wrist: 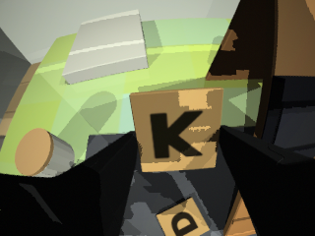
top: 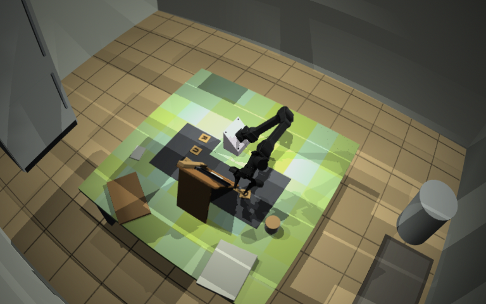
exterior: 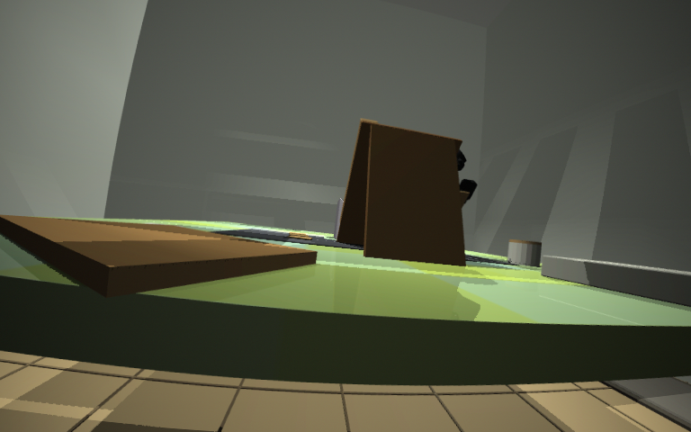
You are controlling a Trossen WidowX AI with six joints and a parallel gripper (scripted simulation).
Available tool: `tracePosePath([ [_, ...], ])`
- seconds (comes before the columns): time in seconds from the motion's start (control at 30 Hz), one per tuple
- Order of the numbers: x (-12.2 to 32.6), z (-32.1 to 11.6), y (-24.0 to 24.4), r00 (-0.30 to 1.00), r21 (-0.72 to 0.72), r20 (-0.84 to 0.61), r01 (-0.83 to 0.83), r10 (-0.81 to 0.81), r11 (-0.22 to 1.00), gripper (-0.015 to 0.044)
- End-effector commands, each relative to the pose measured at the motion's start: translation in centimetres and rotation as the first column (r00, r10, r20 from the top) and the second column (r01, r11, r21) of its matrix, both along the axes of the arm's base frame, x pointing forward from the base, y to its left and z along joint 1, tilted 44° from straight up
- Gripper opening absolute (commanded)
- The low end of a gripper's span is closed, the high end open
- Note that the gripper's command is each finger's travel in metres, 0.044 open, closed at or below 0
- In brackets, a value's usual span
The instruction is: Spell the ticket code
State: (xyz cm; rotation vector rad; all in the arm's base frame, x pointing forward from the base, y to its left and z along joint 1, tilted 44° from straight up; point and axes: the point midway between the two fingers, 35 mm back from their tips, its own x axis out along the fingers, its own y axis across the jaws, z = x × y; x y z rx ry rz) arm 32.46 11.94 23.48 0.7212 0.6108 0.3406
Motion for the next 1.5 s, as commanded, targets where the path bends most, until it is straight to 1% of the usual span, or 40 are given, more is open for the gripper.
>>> tracePosePath([
  [0.0,0.0,-0.3,-0.1,1.0,-0.002,-0.001,-0.004,0.004,1.0,0.0],
  [1.47,0.2,-1.9,-1.7,1.0,-0.004,-0.002,-0.004,0.004,1.0,0.0],
])
